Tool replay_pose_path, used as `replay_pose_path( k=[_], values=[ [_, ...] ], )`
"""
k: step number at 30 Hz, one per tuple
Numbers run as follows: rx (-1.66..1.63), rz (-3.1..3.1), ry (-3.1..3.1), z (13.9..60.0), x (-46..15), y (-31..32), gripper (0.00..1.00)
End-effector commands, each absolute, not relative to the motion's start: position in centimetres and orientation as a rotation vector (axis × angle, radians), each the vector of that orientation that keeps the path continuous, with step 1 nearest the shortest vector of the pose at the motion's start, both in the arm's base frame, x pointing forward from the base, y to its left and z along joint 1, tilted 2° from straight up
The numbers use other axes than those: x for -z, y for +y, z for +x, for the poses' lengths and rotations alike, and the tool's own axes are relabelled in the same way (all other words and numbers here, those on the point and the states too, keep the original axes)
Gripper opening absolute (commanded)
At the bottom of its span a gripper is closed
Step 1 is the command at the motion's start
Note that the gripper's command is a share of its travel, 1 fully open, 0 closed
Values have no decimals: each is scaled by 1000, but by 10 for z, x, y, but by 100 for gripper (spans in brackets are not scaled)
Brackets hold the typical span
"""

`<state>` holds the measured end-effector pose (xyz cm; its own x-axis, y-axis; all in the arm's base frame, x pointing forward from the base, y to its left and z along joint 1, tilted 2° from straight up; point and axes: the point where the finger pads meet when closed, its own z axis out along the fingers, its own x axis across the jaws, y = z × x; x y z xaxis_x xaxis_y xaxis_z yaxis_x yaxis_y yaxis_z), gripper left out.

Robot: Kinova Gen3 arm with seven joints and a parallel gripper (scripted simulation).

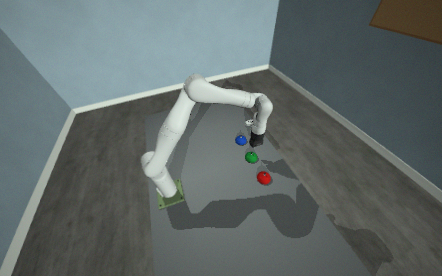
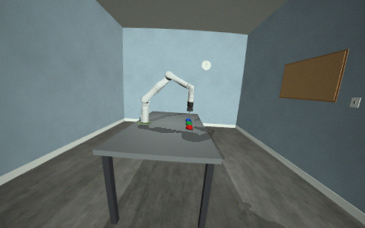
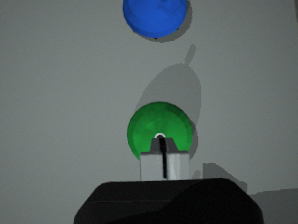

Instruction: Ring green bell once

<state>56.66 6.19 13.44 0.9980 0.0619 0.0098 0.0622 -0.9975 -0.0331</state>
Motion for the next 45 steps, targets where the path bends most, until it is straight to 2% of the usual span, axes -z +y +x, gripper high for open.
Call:
replay_pose_path(
  k=[1, 45],
  values=[
    [10, -3107, -96, 566, -132, 62, 17],
    [10, -3107, -96, 566, -87, 65, 17]
  ],
)
